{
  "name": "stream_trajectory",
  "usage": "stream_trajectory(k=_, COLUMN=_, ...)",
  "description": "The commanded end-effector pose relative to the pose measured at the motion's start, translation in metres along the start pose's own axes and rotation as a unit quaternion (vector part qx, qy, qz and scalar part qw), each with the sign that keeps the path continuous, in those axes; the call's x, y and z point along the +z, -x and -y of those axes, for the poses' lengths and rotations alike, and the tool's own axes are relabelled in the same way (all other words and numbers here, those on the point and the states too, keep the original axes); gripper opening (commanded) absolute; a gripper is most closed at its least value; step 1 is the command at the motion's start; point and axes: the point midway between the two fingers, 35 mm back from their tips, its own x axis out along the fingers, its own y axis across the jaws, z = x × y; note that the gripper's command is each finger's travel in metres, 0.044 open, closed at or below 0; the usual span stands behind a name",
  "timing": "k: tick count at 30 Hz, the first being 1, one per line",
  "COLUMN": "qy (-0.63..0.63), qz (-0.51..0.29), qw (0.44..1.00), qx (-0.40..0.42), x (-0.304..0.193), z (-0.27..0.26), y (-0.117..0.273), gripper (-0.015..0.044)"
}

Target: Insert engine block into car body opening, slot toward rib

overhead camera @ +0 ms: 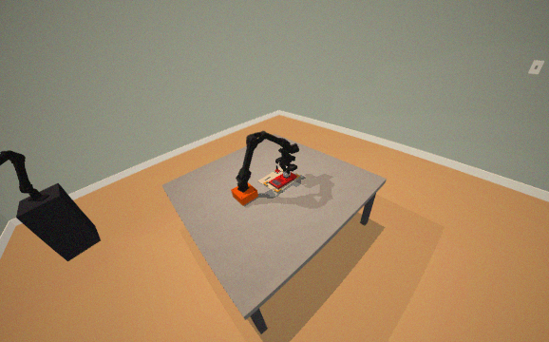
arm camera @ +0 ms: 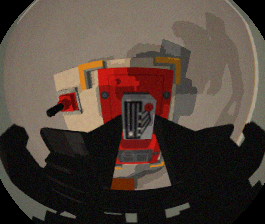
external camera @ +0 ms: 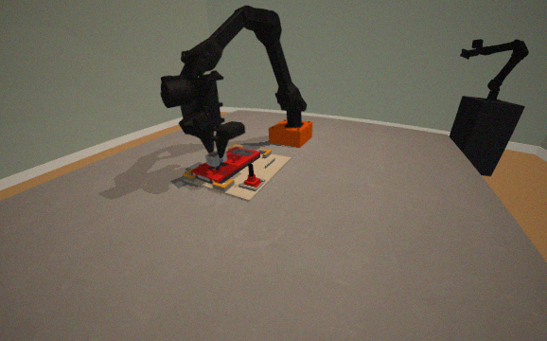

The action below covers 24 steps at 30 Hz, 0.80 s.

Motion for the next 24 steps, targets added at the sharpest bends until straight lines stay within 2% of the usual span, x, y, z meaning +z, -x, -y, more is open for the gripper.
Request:
stream_trajectory(k=1, qy=-0.001, qz=0.000, qw=1.000, qx=0.001, x=0.0001, z=-0.0004, y=-0.0015, gripper=0.0158)
stream_trajectory(k=24, qy=0.002, qz=0.000, qw=1.000, qx=0.001, x=0.0001, z=-0.0004, y=-0.0063, gripper=0.0158)
